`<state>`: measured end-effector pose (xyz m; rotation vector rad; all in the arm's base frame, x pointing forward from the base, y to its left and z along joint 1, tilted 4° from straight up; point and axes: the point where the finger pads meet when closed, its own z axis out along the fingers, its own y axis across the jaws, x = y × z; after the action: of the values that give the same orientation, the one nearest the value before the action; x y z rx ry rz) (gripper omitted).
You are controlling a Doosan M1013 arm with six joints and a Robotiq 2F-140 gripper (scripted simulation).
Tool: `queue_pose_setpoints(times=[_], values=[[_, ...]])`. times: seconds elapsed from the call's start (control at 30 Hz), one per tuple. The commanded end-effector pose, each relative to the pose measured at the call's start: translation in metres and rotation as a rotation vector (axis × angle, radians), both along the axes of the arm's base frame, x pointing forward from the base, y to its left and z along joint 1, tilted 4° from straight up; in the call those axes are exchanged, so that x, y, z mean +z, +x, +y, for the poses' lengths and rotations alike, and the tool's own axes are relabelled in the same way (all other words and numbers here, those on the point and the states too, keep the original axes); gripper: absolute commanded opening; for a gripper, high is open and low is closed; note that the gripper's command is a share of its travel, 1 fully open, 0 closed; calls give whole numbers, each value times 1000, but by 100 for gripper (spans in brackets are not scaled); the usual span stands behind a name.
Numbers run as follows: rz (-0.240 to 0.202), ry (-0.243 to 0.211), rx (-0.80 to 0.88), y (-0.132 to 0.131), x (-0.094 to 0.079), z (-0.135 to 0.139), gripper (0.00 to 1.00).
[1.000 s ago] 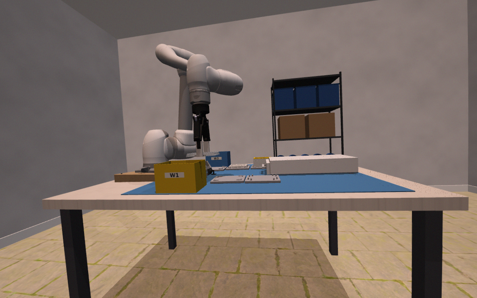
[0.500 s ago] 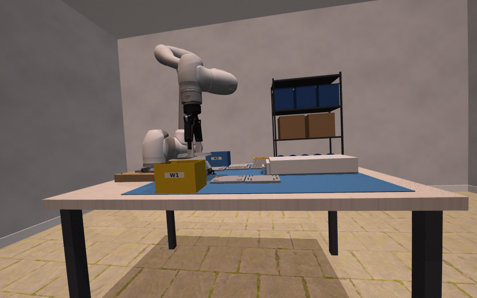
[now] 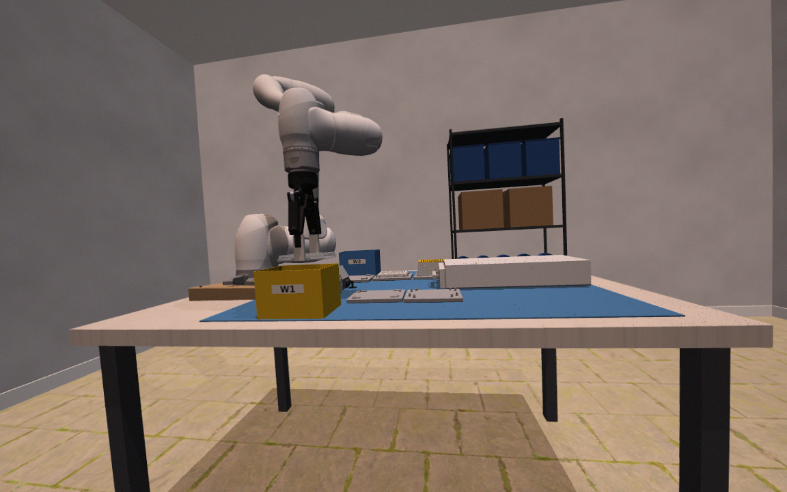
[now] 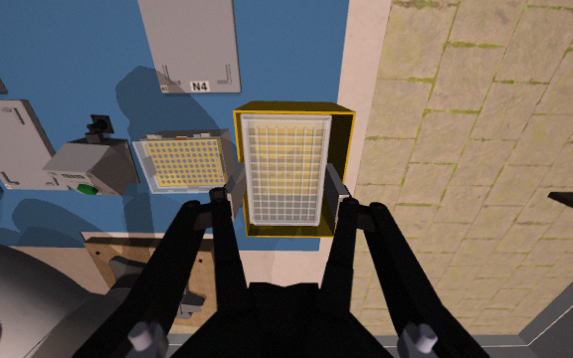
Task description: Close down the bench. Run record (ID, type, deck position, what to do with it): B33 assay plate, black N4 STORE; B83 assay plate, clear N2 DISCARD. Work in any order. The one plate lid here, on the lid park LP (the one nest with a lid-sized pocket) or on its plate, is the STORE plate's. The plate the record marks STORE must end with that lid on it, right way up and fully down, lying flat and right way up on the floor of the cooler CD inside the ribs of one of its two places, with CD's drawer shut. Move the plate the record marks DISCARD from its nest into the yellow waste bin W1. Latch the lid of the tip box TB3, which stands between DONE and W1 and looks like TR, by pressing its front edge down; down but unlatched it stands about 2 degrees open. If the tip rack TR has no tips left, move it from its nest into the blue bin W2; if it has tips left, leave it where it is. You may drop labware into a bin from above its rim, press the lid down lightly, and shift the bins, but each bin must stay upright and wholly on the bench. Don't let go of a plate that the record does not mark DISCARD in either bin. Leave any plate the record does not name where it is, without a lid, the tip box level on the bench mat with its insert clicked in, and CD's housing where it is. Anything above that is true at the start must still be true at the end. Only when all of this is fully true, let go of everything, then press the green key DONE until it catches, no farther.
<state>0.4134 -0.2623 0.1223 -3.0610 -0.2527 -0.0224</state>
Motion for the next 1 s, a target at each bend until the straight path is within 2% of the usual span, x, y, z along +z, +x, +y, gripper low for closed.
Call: queue_pose_setpoints(times=[0.0,0.27,0.93,0.97], values=[[0,0,0,-4,0,-3,0],[0,0,0,-22,-1,-13,0],[0,0,0,-22,-1,-13,0],[0,0,0,-22,-1,-13,66]])
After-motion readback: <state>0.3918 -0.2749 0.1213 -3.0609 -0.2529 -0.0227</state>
